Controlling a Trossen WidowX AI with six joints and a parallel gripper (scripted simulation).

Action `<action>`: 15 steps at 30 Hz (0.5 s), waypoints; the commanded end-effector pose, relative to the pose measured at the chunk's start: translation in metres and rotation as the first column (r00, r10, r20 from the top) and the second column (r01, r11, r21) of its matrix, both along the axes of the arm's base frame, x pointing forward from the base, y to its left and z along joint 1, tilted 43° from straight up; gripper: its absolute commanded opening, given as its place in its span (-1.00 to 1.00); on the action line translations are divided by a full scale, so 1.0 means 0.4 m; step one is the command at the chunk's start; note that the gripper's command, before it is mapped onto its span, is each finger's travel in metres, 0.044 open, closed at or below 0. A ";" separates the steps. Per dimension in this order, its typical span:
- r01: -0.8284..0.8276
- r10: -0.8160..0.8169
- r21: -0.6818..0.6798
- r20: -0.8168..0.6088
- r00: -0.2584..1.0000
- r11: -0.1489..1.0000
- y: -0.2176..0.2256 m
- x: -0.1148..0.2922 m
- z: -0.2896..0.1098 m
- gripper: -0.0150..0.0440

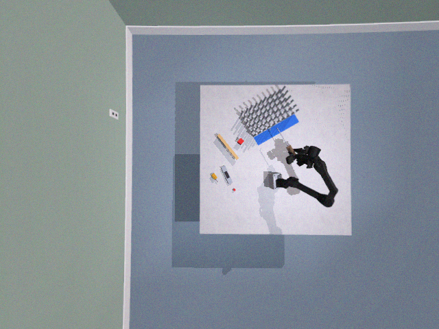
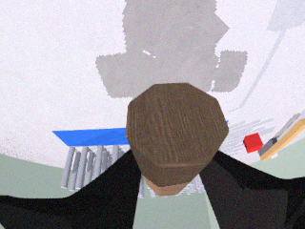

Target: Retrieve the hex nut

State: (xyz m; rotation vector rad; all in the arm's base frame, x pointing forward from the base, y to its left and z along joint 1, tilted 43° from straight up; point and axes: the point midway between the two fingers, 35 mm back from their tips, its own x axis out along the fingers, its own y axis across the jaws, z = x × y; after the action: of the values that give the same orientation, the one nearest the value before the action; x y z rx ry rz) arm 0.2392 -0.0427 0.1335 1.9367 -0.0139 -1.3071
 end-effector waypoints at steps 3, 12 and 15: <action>0.002 -0.002 -0.005 0.013 1.000 1.000 0.041 0.000 0.051 -0.49; 0.109 -0.109 -0.003 0.105 0.989 0.994 -0.003 0.000 0.101 -0.49; 0.183 -0.181 0.004 0.171 0.968 0.983 -0.034 -0.004 0.138 -0.49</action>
State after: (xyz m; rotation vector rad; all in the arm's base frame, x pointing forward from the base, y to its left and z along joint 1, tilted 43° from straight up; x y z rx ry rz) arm 0.2375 -0.0454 0.1719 2.0109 -0.1815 -1.2839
